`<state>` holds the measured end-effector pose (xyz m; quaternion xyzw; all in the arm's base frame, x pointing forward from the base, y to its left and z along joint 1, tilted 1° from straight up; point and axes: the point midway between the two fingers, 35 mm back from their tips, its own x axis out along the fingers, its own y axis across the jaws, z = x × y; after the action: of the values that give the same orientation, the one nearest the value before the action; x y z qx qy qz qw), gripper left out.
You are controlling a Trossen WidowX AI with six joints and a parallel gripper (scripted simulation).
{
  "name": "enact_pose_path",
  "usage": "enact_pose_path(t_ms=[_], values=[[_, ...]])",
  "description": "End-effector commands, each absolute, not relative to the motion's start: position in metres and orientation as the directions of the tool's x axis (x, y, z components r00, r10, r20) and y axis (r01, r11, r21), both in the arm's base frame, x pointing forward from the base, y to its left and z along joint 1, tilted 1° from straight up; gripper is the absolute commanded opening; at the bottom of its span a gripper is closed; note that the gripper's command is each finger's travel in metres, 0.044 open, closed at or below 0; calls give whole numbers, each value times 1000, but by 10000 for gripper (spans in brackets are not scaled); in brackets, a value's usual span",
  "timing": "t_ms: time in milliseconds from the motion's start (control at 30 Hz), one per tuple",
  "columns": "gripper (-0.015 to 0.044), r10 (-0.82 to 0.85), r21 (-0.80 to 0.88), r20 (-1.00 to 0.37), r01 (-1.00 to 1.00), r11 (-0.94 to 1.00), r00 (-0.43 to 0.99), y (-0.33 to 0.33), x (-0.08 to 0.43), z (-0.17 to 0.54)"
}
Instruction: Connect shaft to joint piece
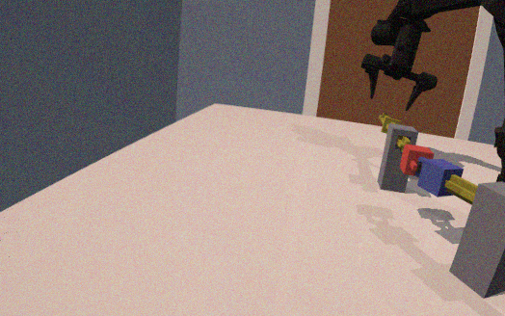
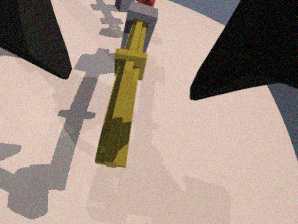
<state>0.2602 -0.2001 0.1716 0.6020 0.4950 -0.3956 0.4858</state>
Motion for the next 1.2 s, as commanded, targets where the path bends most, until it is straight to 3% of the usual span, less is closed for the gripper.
enact_pose_path(t_ms=[0, 200, 1067, 1167], values=[[440, 120, 164, -979, 986, -11, 164, -196, 262, 152], [440, -24, 144, -989, 990, 10, 144, -193, 264, 128], [440, -24, 144, -989, 989, 10, 145, -193, 268, 98], [361, -24, 144, -989, 989, 10, 145, -193, 268, 98]])
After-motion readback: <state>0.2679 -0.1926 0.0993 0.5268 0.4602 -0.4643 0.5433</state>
